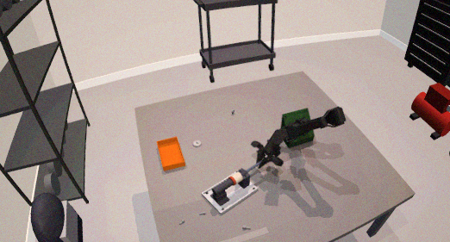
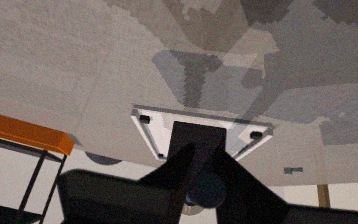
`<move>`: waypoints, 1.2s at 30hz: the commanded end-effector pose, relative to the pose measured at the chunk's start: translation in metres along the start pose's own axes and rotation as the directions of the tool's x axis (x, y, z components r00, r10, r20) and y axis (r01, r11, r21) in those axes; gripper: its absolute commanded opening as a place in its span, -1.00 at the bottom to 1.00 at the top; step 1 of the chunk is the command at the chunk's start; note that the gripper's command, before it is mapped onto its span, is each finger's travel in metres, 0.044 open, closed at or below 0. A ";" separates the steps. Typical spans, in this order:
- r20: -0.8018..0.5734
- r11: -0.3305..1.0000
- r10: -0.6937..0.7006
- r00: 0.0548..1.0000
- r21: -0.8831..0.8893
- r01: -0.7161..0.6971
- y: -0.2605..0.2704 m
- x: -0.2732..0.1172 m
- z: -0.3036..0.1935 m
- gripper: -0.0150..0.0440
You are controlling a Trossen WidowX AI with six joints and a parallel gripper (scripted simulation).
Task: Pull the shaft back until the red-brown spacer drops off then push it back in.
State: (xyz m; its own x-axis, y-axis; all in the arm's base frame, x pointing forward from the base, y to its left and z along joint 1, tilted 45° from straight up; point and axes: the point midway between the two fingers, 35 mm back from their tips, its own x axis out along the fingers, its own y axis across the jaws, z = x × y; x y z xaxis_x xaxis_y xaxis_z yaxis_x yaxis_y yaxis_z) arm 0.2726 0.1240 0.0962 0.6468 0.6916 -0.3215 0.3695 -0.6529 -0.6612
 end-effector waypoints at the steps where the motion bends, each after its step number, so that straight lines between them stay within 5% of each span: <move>1: -0.002 1.000 -0.002 1.000 -0.005 0.002 -0.001 -0.001 0.000 -0.49; 36: -0.001 1.000 -0.002 1.000 -0.004 0.002 -0.001 -0.003 0.003 -0.49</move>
State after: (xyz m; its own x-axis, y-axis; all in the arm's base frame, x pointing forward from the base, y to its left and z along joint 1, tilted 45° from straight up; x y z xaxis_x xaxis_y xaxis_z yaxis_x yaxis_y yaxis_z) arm 0.2690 0.1230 0.0954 0.6464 0.6921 -0.3212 0.3701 -0.6526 -0.6612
